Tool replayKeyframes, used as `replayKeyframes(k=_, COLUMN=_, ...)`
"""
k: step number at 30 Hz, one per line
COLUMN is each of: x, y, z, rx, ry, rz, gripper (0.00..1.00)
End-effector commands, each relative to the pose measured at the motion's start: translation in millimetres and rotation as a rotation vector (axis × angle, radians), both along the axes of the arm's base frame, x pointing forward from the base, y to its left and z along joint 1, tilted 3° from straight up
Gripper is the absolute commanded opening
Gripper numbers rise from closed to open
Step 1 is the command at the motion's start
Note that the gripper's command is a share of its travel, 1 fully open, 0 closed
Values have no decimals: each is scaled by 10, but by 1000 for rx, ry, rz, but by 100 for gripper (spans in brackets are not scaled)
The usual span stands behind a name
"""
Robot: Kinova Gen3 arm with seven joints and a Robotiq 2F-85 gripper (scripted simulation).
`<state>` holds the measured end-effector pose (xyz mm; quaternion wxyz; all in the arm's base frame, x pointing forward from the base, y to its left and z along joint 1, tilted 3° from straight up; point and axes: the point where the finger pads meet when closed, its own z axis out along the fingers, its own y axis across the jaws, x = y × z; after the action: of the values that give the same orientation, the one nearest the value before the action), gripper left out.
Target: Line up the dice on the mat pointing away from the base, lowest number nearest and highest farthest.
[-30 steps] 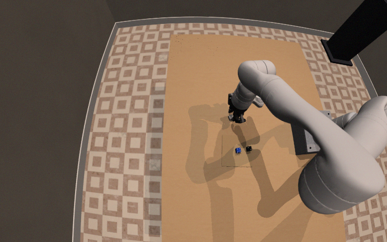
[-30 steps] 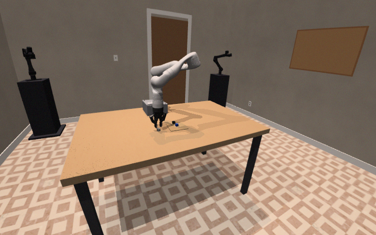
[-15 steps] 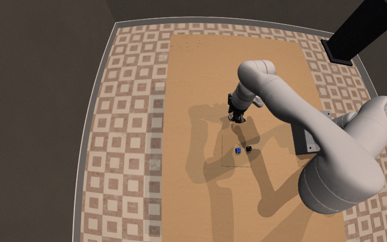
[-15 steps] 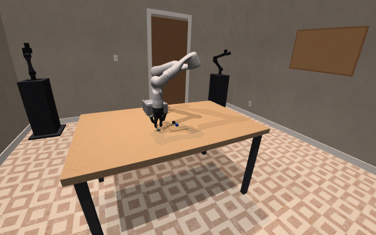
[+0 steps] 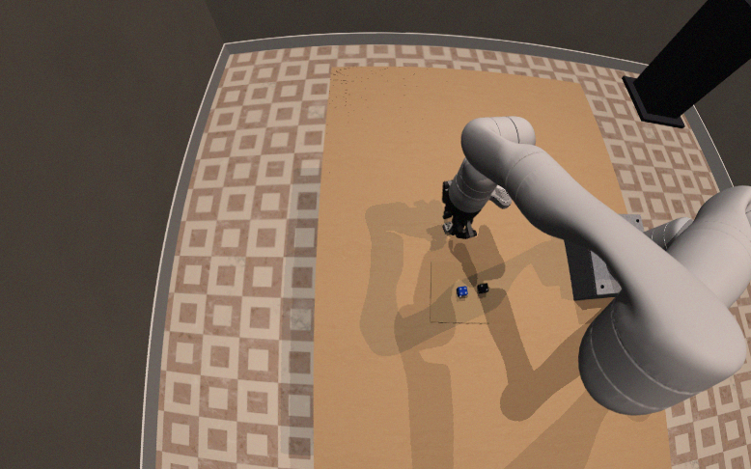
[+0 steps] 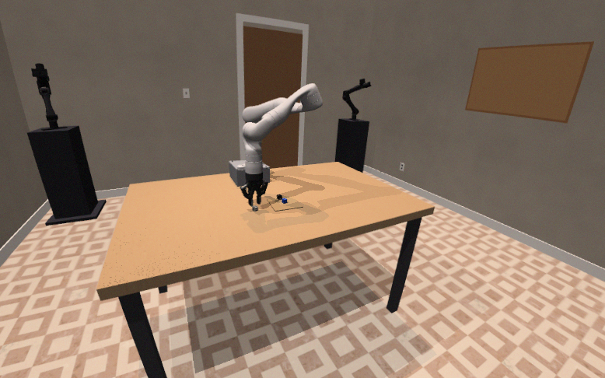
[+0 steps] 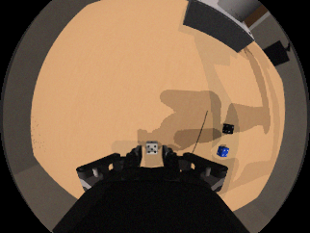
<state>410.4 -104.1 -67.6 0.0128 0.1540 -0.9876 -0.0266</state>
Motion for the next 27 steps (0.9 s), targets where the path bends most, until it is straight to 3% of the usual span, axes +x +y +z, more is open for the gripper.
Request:
replayKeyframes(k=1, x=5, y=-1, z=6, rx=0, ry=-2, rz=0, gripper=35)
replayKeyframes(k=27, x=4, y=0, z=-25, rx=0, ry=-2, rz=0, gripper=35)
